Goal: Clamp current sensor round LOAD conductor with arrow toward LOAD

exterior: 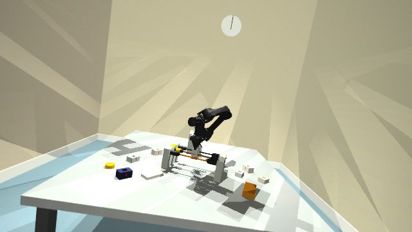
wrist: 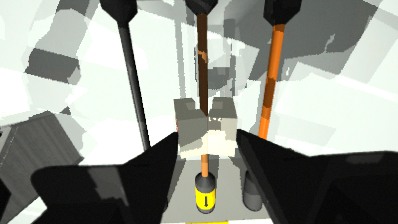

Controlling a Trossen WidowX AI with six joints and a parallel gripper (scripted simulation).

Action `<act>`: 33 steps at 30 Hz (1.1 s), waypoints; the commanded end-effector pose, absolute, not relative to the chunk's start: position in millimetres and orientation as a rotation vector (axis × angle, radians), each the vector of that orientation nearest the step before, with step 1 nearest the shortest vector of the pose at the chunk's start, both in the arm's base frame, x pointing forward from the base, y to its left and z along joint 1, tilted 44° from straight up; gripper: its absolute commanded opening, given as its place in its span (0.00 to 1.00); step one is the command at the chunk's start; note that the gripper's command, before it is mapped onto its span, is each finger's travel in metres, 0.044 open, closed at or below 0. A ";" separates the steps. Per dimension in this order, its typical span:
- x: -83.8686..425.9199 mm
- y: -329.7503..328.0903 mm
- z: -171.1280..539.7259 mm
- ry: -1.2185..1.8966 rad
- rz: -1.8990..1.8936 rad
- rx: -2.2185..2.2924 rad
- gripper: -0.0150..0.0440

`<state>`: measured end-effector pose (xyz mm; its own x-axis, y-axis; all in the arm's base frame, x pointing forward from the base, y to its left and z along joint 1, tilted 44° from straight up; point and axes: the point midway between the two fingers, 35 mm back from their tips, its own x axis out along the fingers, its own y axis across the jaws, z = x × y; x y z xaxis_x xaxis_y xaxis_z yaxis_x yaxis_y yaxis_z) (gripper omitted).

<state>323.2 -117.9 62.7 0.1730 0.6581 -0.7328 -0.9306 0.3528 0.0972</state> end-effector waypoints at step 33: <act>324.0 -113.3 58.2 0.780 1.175 -0.420 0.25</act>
<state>324.2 -113.3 58.0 0.1741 0.6580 -0.7326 -0.9304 0.3536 0.0965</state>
